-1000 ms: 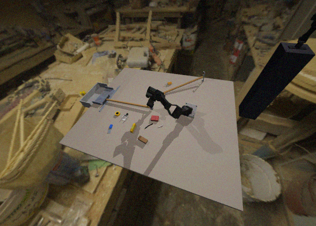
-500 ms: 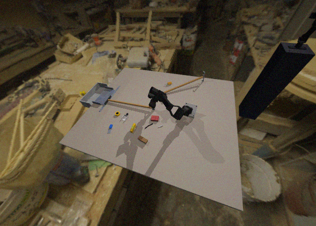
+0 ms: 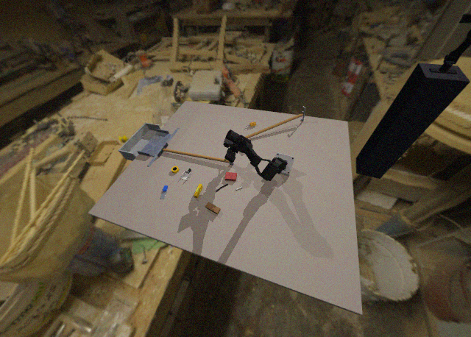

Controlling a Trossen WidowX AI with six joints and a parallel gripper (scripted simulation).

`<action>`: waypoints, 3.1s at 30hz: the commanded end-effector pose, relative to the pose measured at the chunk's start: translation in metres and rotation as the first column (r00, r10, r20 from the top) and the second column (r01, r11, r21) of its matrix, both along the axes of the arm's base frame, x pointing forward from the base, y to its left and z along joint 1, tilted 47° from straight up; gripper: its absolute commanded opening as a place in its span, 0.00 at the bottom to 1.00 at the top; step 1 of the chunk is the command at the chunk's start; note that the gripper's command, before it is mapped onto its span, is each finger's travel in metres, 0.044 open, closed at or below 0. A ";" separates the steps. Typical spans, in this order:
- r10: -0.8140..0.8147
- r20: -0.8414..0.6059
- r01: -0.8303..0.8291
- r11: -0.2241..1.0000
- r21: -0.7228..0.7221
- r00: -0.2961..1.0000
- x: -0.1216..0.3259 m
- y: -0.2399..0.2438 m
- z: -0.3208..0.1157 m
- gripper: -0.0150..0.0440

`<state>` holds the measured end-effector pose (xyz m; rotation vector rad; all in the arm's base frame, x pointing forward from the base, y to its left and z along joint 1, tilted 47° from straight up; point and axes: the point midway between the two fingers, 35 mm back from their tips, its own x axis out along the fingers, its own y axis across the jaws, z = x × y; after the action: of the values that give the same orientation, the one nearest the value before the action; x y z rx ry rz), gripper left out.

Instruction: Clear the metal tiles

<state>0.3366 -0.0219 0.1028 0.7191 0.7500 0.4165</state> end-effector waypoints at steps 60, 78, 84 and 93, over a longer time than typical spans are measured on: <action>-0.029 -0.007 0.029 1.000 -0.002 1.000 -0.012 -0.028 -0.039 0.25; -0.035 -0.007 0.035 0.999 -0.002 0.999 0.017 -0.030 -0.038 0.25; -0.038 -0.006 0.038 0.999 -0.001 0.999 0.026 -0.029 -0.037 0.25; -0.041 -0.005 0.041 0.999 0.001 0.999 0.037 -0.025 -0.033 0.25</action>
<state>0.3654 -0.0466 0.0653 0.7441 0.7511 0.3790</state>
